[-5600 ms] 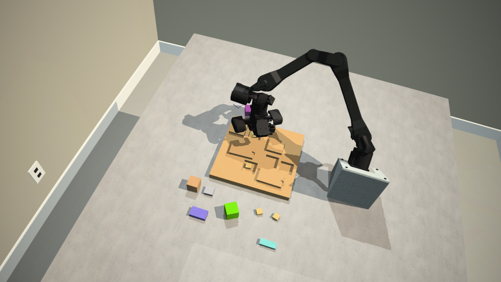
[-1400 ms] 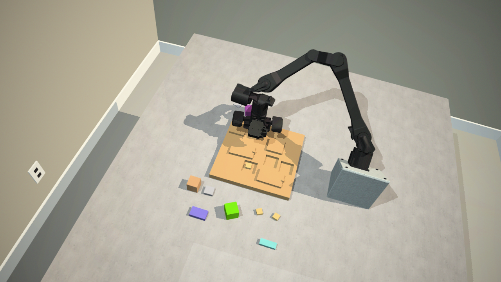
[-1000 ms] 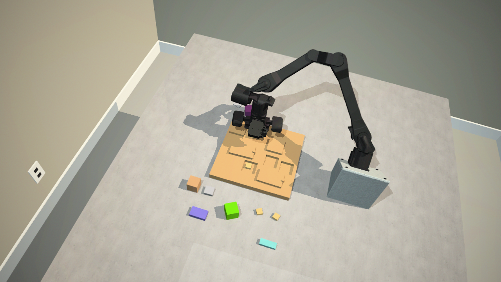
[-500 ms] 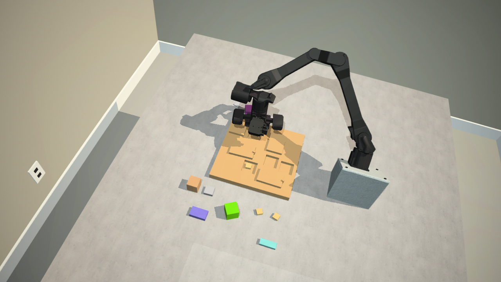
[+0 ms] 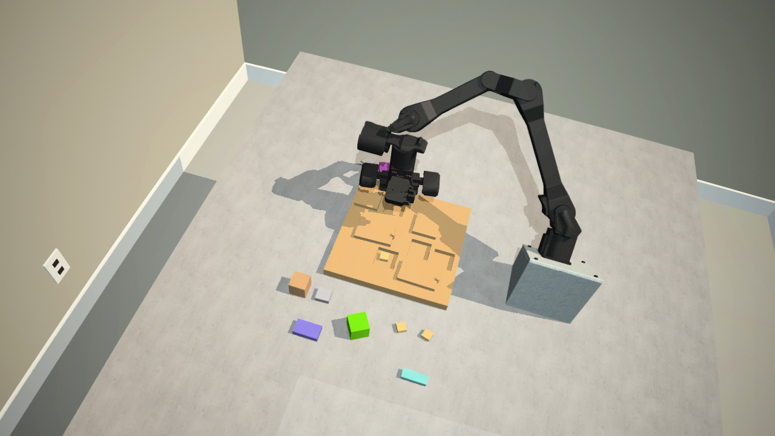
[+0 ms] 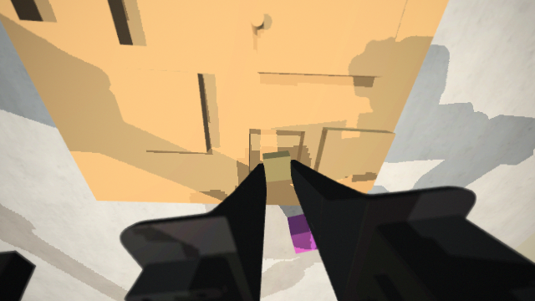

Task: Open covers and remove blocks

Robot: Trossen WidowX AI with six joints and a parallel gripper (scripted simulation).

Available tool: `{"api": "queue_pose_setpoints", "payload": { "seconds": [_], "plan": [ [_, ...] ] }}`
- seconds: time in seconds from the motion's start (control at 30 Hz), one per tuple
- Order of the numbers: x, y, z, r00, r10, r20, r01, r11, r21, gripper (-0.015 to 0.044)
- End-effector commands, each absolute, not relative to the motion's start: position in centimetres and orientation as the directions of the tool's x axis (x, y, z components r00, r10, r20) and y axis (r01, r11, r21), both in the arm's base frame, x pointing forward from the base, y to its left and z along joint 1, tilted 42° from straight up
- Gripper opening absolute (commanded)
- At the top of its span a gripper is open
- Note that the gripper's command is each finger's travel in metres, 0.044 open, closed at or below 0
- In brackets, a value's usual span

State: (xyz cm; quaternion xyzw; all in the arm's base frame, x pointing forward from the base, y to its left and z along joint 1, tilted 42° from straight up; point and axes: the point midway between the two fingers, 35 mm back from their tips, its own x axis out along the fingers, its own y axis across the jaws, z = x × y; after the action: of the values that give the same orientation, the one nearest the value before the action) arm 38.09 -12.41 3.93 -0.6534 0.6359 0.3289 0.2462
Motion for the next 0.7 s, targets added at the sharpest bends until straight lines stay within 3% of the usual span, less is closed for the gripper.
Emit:
{"api": "queue_pose_setpoints", "payload": {
  "seconds": [0.0, 0.67],
  "plan": [
    [38.2, -12.0, 4.5, -0.019, -0.671, -0.741, -0.993, -0.071, 0.089, 0.0080],
    [38.3, -9.1, 7.6, -0.019, -0.670, -0.742, -0.993, -0.071, 0.089, 0.0080]
  ]
}}
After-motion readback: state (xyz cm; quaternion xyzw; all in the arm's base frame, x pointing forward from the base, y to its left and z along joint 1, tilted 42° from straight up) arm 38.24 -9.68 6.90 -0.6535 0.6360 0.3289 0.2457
